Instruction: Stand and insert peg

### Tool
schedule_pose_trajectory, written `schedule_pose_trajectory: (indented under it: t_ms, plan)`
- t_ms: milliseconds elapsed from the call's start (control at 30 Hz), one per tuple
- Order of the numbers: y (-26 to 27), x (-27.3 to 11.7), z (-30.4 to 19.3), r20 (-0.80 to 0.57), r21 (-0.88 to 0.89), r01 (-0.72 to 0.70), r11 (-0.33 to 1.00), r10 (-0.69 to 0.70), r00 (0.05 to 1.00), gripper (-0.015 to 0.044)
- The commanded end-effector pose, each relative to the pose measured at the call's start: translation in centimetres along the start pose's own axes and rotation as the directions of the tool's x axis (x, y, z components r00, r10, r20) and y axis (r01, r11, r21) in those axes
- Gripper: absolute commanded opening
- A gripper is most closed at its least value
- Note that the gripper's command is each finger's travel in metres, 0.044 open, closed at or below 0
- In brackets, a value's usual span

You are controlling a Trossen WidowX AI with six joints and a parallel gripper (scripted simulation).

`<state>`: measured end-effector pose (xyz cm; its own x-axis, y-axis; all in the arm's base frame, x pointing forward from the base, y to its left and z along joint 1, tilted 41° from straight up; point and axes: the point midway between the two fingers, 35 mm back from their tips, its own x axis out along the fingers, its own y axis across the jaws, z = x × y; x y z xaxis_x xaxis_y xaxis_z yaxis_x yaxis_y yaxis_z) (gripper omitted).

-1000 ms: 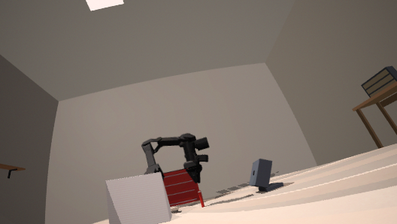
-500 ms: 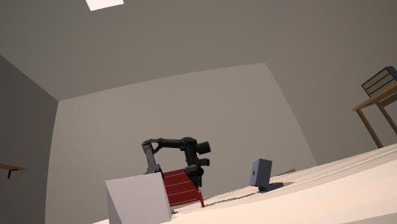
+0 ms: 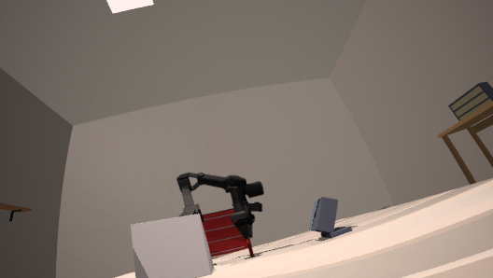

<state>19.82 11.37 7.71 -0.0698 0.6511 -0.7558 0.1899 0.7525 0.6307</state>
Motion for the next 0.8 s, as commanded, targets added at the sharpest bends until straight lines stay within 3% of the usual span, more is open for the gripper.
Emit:
schedule_pose_trajectory:
  t_ms: [0,667,767]
  plan:
    - [-0.1,0.9,-0.3,-0.010,0.009,-0.001,1.000,0.001,1.000,0.0440]
    - [0.0,3.2,-0.5,-0.012,0.009,-0.006,1.000,0.006,1.000,0.0440]
    - [0.1,2.9,-0.3,-0.004,0.001,-0.005,1.000,0.005,1.000,0.0361]
